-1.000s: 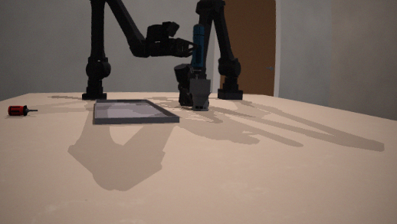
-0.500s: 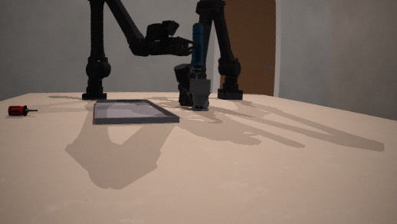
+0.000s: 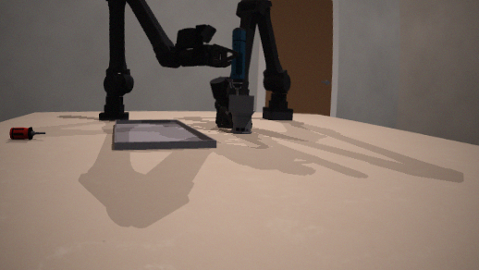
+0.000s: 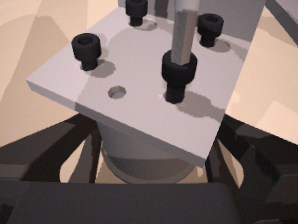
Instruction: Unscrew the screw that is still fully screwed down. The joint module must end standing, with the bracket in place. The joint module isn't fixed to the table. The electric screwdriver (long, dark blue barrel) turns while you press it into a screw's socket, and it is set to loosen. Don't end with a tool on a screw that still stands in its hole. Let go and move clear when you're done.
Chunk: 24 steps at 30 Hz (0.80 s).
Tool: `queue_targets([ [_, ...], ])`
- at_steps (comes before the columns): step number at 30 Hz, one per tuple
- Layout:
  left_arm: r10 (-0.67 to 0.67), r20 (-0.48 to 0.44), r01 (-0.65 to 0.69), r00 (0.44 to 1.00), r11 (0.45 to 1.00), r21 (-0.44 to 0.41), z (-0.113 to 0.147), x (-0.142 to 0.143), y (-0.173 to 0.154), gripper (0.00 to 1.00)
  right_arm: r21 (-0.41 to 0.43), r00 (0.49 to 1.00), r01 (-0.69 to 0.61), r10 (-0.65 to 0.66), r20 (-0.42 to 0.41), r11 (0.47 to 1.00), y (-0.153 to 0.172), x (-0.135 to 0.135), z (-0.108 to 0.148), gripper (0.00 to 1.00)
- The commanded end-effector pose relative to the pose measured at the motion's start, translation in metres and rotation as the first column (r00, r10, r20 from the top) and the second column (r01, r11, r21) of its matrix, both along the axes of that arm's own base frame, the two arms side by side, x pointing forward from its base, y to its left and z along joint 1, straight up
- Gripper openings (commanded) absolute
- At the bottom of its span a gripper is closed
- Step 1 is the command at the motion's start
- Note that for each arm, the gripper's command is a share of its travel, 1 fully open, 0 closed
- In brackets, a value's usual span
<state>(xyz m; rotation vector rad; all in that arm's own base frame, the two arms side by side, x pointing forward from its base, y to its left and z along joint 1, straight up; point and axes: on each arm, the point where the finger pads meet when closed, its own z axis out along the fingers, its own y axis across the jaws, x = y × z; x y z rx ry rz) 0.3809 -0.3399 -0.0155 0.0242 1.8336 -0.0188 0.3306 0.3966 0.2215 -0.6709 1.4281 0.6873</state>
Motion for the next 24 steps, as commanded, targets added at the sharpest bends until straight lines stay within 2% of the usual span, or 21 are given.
queue_targets([
  [1, -0.014, -0.001, 0.014, 1.000, 1.000, 0.012, -0.0092, -0.0065, -0.0025, 0.59, 0.071, 0.997, -0.007, 0.002, 0.073, 0.997, 0.0145, 0.0067, 0.0478, 0.42],
  [24, -0.014, -0.001, 0.014, 1.000, 1.000, 0.012, -0.0092, -0.0065, -0.0025, 0.59, 0.076, 0.997, -0.007, 0.001, 0.076, 0.997, 0.0171, 0.0093, 0.0488, 0.42],
])
